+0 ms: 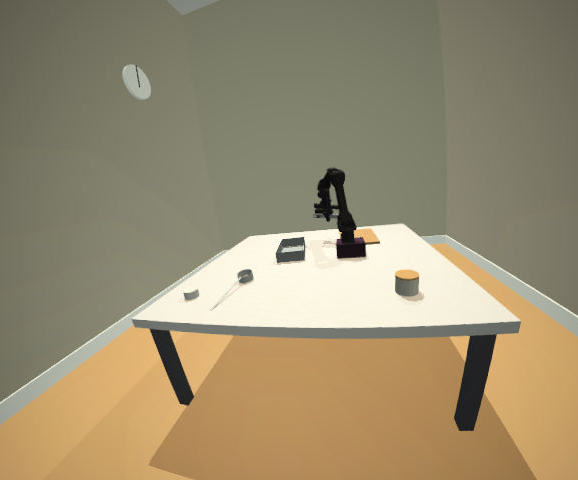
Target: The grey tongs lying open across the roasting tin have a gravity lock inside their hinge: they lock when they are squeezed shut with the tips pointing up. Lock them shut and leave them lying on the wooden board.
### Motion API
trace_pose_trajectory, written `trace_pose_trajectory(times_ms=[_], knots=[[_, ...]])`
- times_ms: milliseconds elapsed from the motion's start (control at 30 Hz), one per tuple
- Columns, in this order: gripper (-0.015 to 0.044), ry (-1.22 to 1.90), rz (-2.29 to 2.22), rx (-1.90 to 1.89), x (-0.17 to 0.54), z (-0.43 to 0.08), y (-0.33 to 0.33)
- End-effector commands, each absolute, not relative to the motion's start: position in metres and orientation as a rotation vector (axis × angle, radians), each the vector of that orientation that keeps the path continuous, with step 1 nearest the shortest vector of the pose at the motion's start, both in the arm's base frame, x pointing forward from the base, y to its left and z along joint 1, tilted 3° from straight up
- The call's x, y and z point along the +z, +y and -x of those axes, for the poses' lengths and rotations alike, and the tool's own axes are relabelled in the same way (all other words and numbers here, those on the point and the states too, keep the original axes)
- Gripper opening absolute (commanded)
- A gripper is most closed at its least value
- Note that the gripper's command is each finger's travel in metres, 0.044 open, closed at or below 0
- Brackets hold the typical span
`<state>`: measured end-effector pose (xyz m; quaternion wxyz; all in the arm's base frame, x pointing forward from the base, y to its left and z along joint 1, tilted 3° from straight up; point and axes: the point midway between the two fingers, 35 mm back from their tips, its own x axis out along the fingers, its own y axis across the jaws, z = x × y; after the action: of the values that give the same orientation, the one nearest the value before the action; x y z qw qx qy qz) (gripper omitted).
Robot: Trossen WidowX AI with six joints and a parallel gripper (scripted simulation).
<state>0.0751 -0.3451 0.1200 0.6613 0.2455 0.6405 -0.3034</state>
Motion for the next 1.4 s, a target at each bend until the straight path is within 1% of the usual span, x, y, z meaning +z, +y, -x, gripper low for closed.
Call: trace_pose_trajectory(times_ms=[0,700,1033,1367], knots=[[-0.0150,1.396,-0.688,-0.815,0.120,-0.067,-0.346],[-0.0150,1.008,-1.329,-1.432,0.120,-0.022,-0.349],[-0.0150,0.737,-1.614,-1.699,0.120,-0.002,-0.348],[-0.0150,0.404,-1.880,-1.942,0.120,0.019,-0.346]])
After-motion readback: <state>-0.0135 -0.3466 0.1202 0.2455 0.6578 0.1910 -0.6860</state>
